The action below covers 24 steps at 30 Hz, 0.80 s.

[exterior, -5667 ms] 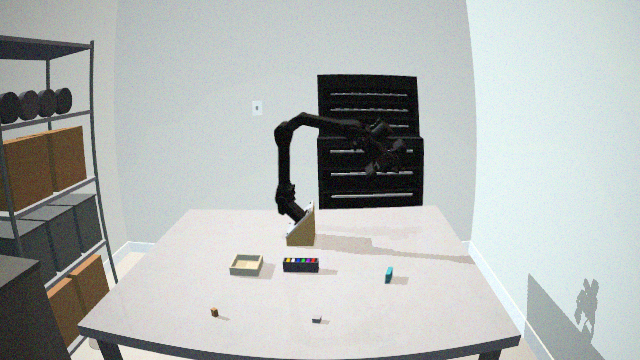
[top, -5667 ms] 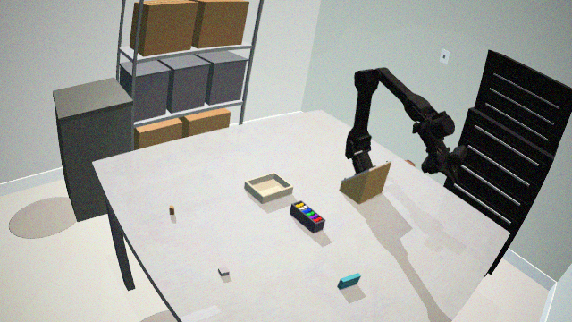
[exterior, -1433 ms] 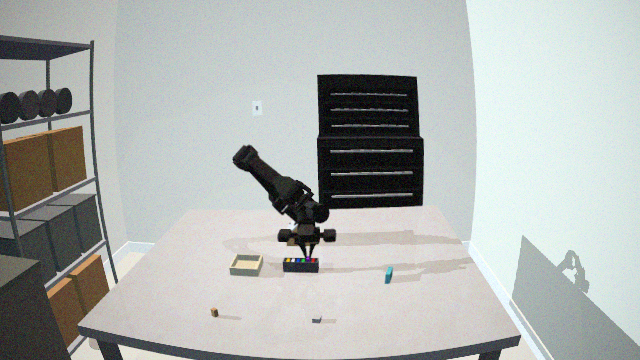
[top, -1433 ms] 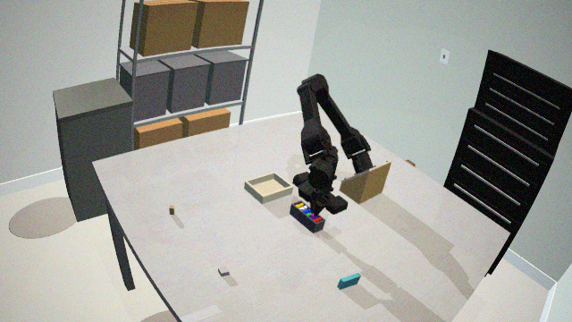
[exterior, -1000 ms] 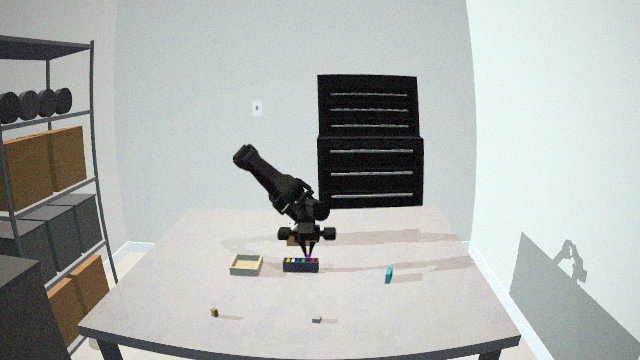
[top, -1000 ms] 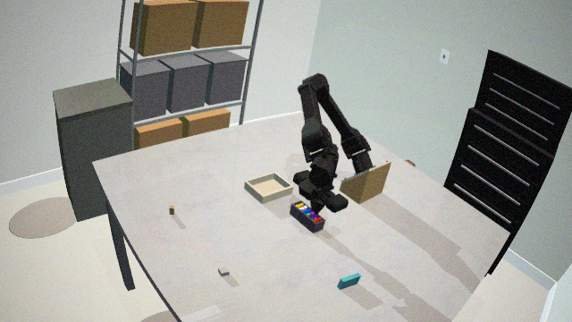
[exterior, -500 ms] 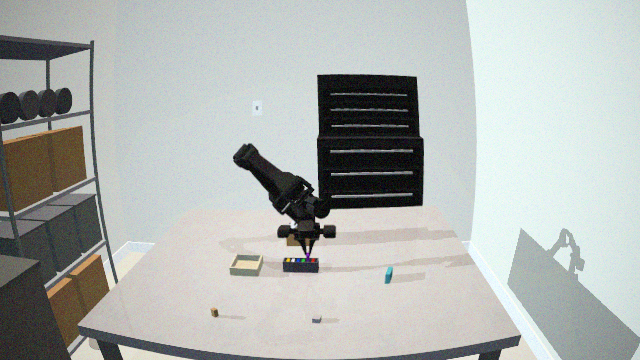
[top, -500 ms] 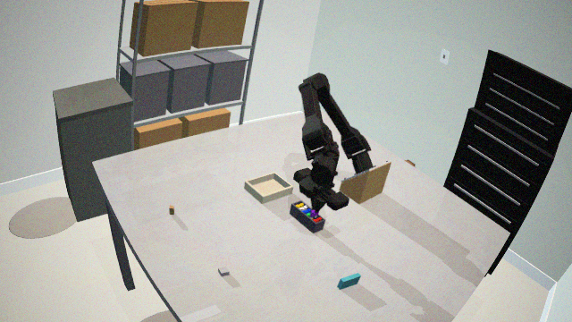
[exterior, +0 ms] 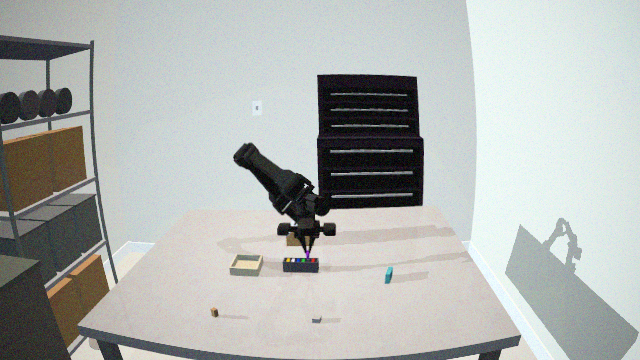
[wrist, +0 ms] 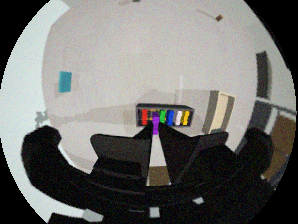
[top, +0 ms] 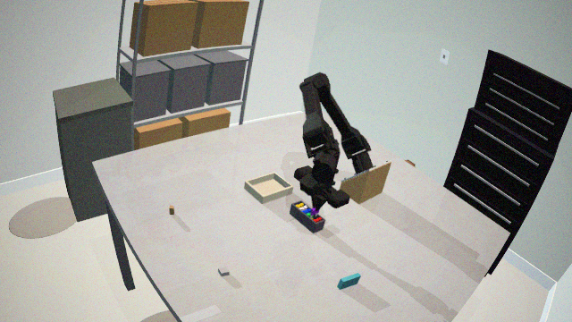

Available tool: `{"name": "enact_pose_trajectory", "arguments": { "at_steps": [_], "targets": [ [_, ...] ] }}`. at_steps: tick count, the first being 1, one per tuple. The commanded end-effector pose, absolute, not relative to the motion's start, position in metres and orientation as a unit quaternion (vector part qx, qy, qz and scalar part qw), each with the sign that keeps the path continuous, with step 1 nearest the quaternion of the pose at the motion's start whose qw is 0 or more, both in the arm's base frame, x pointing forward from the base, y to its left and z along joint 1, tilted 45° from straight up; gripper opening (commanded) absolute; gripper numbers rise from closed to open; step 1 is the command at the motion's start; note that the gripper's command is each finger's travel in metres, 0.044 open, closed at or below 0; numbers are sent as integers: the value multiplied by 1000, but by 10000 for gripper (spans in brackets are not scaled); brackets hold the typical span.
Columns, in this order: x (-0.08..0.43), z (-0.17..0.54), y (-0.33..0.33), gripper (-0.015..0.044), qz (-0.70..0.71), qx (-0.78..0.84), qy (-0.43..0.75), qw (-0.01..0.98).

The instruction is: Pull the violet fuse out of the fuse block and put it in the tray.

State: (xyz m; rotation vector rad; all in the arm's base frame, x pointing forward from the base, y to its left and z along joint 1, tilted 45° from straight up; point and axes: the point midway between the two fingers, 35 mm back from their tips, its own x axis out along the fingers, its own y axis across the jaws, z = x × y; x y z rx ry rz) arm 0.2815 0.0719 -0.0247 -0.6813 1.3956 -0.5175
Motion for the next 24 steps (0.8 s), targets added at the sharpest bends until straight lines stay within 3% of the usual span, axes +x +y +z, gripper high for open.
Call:
{"name": "enact_pose_trajectory", "arguments": {
  "at_steps": [1,24],
  "targets": [
    [282,-23,74,0,-231,-301,622,684],
    [278,-5,92,0,-231,-301,623,684]
  ]
}}
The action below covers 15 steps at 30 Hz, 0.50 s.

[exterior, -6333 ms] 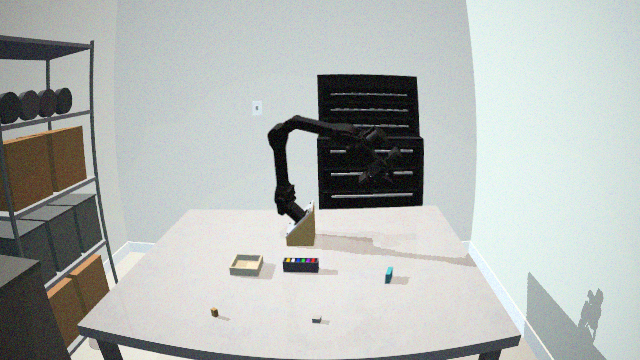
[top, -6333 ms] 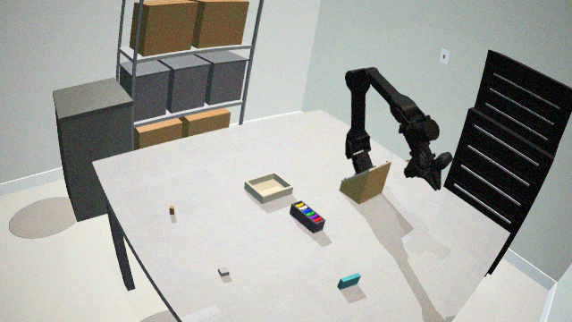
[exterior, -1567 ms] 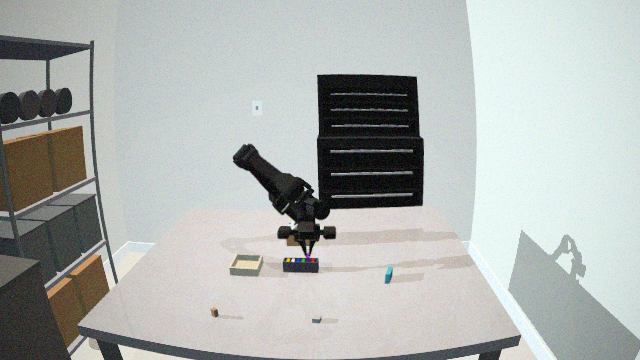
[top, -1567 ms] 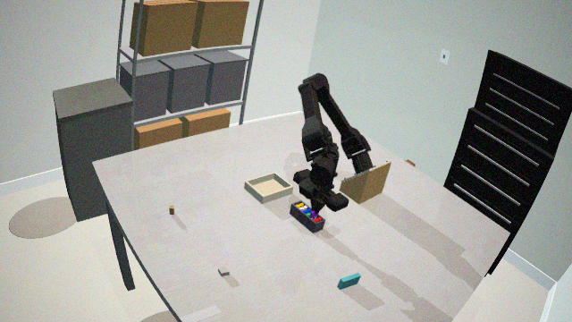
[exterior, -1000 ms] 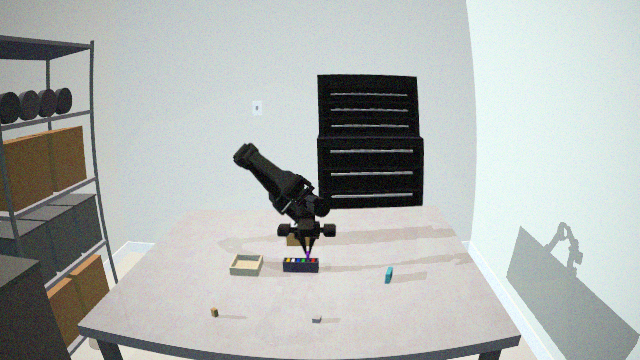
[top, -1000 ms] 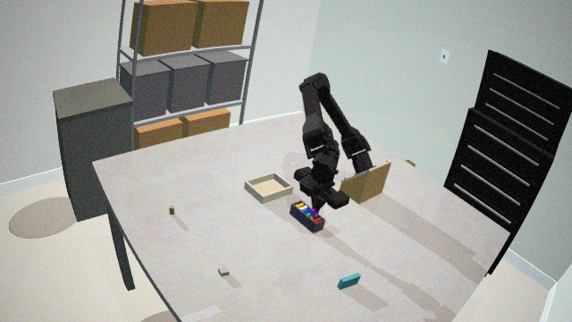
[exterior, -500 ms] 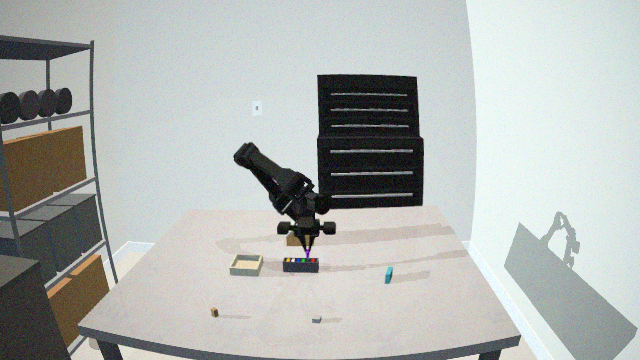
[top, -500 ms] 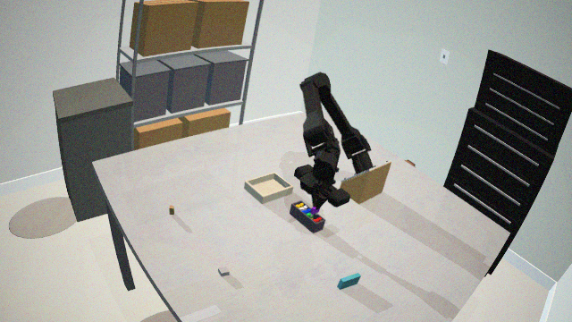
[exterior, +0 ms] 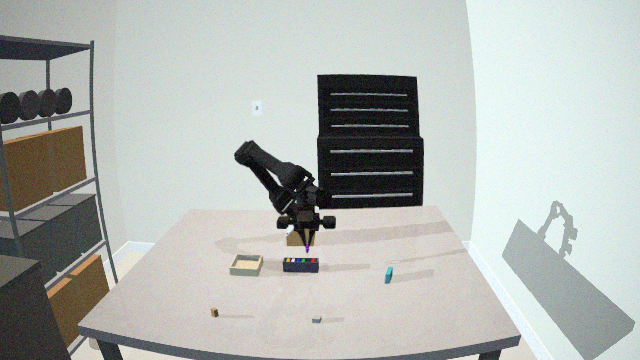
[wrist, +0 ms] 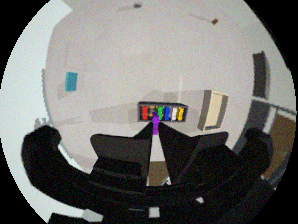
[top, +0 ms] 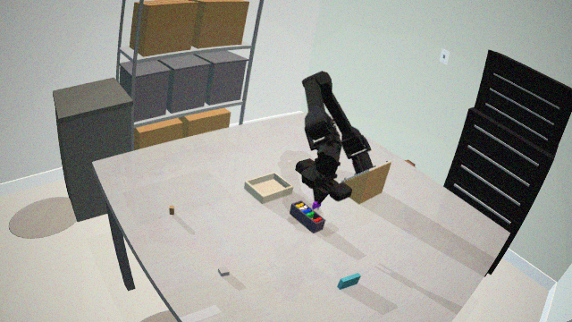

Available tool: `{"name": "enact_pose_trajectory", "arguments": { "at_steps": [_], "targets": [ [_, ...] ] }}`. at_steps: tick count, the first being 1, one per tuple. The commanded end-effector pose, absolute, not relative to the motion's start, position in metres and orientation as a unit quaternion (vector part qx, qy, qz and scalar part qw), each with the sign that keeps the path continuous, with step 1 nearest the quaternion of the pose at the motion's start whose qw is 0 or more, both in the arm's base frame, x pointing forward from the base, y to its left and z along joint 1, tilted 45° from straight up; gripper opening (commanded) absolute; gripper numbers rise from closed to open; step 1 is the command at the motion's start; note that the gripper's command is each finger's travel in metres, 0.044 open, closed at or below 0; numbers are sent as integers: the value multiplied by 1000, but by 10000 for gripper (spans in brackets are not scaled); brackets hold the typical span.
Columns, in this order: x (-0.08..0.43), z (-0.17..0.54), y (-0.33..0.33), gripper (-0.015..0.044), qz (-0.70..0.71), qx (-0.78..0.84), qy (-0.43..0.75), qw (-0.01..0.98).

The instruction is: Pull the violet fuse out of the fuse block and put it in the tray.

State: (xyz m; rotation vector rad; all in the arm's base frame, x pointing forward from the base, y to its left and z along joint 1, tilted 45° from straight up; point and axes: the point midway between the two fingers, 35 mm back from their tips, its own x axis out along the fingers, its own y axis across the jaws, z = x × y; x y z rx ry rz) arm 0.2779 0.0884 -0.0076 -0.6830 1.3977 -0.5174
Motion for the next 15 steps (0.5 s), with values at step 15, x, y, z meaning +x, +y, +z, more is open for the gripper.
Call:
{"name": "enact_pose_trajectory", "arguments": {
  "at_steps": [15],
  "targets": [
    [305,60,34,0,-221,-296,626,687]
  ]
}}
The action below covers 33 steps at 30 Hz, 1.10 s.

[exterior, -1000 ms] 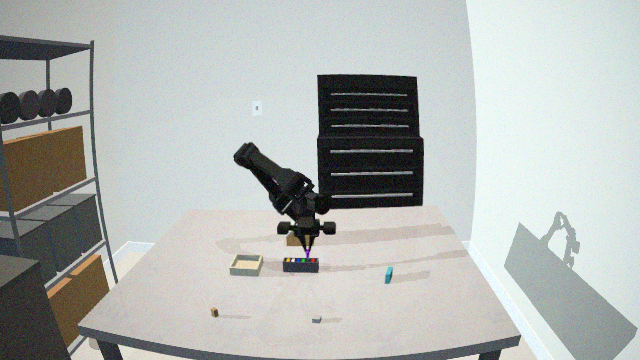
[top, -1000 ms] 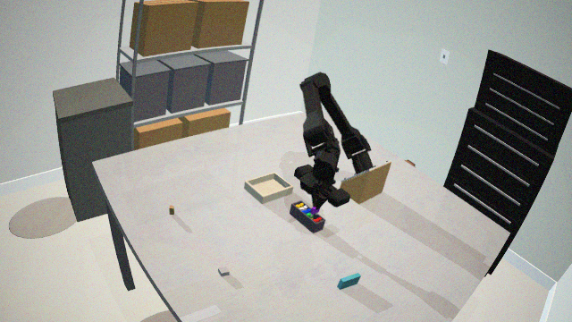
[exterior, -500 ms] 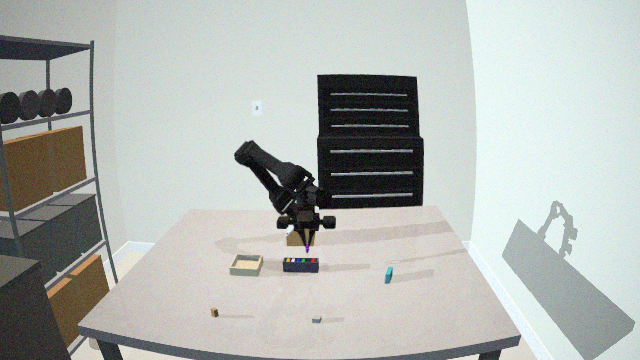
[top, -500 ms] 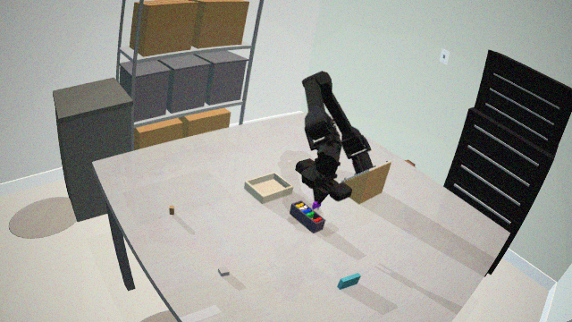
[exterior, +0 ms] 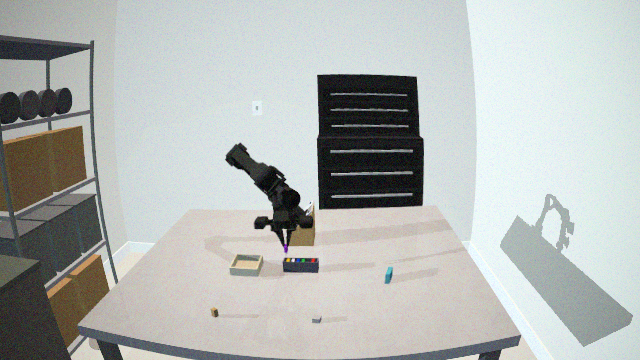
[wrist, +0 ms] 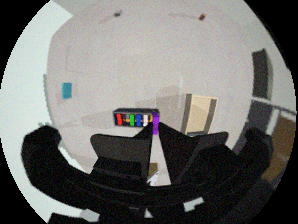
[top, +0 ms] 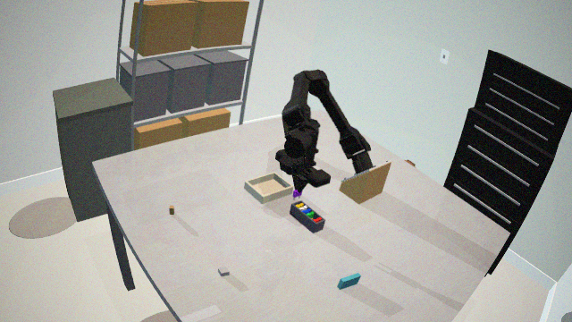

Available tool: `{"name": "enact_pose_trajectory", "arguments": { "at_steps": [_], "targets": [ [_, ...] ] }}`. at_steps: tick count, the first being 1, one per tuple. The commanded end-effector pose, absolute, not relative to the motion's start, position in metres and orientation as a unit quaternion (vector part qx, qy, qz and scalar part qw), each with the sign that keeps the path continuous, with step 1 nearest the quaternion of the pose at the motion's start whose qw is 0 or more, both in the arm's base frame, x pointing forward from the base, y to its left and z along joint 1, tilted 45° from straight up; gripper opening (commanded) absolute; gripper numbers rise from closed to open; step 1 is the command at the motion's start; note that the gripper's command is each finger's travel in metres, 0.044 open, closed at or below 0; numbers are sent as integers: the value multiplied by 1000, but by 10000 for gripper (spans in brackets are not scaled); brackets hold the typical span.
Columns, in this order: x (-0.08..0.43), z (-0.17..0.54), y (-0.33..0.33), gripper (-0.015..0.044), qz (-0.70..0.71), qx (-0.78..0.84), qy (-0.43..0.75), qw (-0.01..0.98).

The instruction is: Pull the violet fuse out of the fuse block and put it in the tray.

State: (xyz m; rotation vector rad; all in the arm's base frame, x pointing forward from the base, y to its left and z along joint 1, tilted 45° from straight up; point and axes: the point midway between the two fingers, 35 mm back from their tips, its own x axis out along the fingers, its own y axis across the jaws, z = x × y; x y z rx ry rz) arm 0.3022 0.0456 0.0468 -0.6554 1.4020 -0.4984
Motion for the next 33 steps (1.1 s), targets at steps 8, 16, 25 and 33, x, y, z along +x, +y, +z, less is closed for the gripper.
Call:
{"name": "enact_pose_trajectory", "arguments": {
  "at_steps": [8,16,25,33],
  "targets": [
    [309,101,-10,0,-223,-298,624,687],
    [300,143,-54,0,-232,-303,621,684],
    [298,146,-66,0,-235,-305,621,683],
    [300,137,-75,0,-235,-305,621,683]
  ]
}}
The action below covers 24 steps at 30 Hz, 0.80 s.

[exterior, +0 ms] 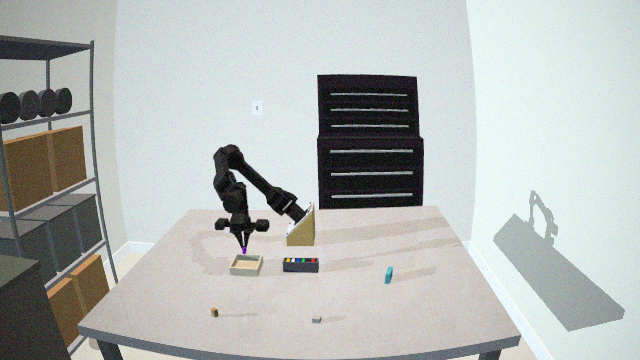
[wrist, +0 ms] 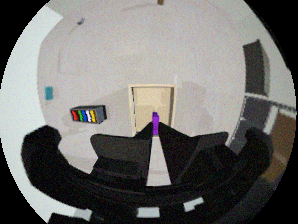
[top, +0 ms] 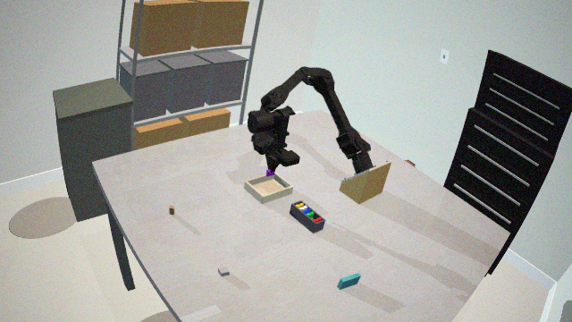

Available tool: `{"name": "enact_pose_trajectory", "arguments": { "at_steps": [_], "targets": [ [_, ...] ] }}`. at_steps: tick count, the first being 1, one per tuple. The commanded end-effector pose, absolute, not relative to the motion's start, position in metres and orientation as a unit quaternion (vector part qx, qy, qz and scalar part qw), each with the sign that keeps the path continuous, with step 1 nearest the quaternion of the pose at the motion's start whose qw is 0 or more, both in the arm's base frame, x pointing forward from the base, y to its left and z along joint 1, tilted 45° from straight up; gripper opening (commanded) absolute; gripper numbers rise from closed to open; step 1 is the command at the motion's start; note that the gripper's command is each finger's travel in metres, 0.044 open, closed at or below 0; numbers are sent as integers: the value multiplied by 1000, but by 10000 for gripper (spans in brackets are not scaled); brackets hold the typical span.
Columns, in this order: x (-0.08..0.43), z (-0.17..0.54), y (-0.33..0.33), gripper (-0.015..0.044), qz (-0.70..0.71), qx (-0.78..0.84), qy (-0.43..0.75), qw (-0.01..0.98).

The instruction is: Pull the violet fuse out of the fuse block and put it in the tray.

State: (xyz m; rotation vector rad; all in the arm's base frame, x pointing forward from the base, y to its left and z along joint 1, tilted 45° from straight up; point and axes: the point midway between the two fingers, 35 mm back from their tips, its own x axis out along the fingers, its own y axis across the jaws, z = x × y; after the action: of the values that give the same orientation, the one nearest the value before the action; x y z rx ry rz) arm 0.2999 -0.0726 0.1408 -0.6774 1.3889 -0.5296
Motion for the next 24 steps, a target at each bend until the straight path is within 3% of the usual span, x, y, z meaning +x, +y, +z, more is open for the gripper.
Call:
{"name": "enact_pose_trajectory", "arguments": {
  "at_steps": [1,14,24],
  "targets": [
    [300,136,-76,0,-235,-305,621,683],
    [302,123,-91,0,-236,-306,620,683],
    [302,126,-89,263,-238,-304,619,684]
  ]
}}
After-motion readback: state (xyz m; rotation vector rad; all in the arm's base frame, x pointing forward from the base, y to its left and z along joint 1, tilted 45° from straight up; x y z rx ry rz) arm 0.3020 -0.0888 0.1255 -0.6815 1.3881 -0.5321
